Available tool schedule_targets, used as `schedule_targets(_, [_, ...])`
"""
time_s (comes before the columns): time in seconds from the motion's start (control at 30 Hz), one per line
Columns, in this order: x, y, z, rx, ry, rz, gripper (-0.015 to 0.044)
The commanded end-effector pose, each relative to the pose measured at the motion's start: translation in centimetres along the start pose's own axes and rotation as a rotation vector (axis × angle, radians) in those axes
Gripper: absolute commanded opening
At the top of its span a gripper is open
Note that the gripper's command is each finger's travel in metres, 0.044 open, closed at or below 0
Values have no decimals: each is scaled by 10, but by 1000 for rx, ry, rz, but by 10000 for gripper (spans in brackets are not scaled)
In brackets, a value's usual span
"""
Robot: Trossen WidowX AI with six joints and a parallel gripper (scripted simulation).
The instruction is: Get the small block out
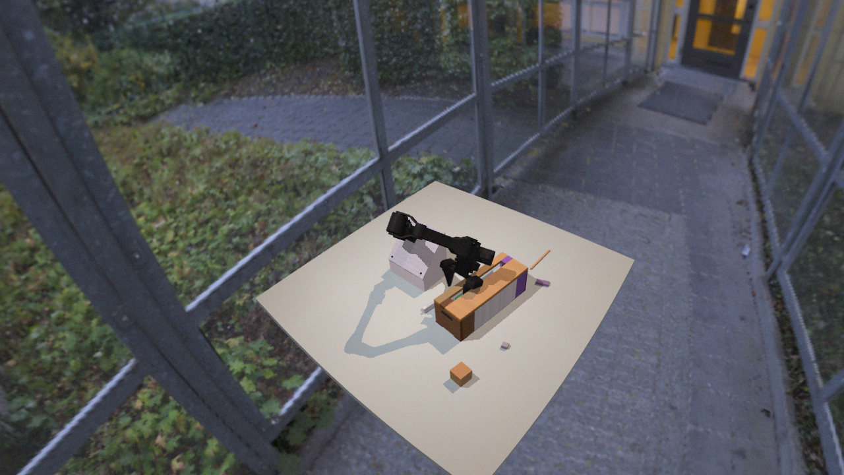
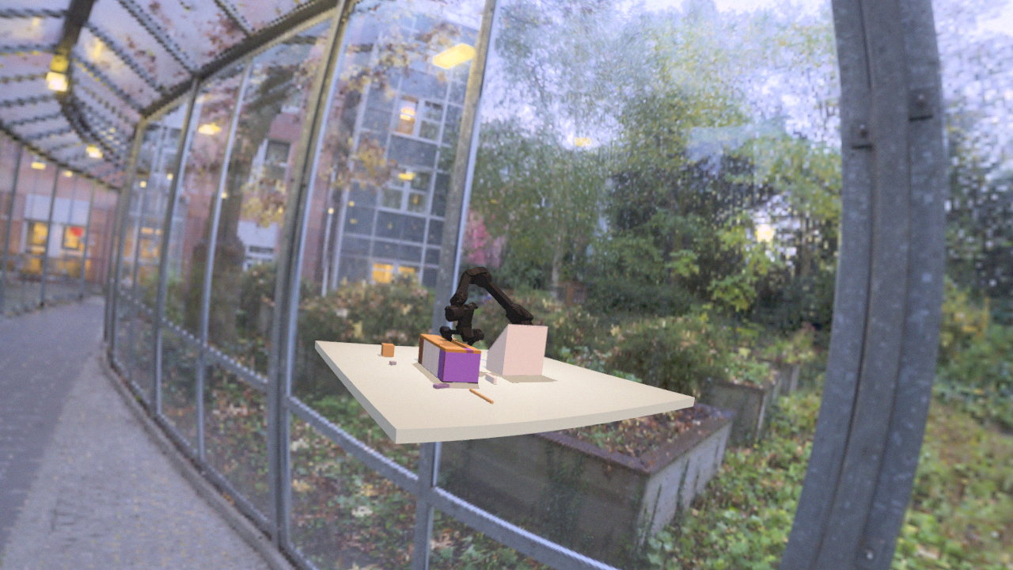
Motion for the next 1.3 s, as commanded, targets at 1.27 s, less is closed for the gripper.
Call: schedule_targets(1.27, [-15, 49, -56, -1, 0, 2, 400])
Point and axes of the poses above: the point midway between the two fingers, 35 mm back from their tips, its own y axis back along the fingers, its own x axis across the jaws, z = x × y, the point moved 5 cm from there along y, back along the fingers, and after that the axes turned 14 degrees about -y, right-handed, at the moved point
